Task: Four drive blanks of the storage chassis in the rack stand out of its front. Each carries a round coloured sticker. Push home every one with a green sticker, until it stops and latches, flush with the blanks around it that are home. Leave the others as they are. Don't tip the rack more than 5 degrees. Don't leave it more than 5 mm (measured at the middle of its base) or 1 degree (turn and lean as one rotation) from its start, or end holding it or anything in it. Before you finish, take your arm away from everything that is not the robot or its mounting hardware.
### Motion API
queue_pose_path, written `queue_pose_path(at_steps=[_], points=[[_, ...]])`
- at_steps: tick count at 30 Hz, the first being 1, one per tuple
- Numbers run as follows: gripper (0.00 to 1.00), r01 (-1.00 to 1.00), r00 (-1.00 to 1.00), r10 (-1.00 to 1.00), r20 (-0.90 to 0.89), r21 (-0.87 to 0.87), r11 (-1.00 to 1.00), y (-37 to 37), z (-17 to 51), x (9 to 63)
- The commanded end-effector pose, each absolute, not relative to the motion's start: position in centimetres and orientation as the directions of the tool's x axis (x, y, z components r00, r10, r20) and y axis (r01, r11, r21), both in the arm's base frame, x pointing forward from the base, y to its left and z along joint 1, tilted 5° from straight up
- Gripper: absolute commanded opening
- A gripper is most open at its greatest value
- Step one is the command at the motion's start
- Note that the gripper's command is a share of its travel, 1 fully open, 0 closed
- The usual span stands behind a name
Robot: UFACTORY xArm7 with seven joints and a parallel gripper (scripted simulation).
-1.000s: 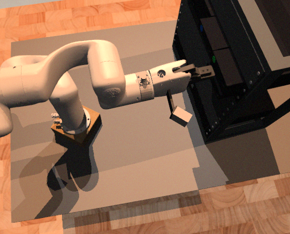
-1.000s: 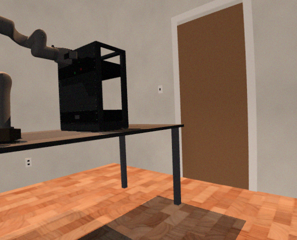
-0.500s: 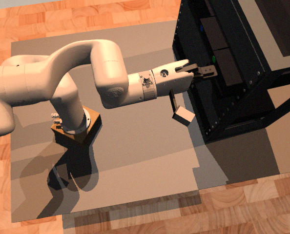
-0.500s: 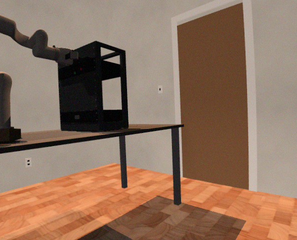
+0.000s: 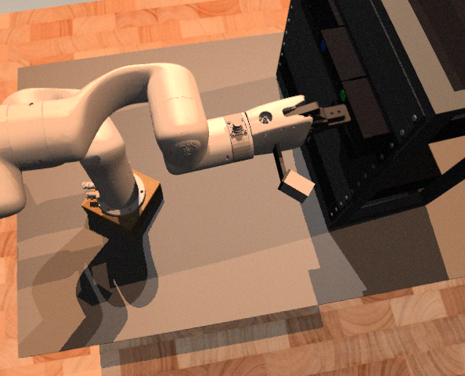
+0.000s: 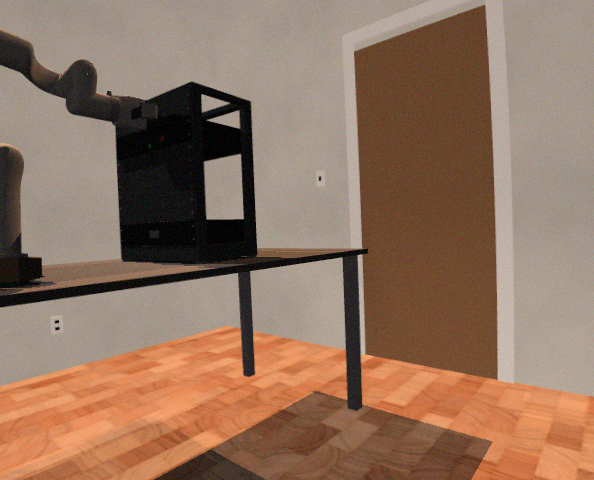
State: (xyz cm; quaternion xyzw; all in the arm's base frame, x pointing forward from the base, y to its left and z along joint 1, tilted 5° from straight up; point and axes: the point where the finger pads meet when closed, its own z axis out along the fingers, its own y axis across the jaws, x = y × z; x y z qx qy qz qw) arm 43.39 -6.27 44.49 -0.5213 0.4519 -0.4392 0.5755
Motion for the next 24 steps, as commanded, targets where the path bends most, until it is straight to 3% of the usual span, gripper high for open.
queue_pose_path(at_steps=[1, 24], points=[[0.0, 0.038, 0.206, -0.977, -0.061, -0.997, 0.07, -6.2, 44.7, 43.8], [0.0, 0.038, 0.206, -0.977, -0.061, -0.997, 0.07, -5.9, 44.8, 45.1]])
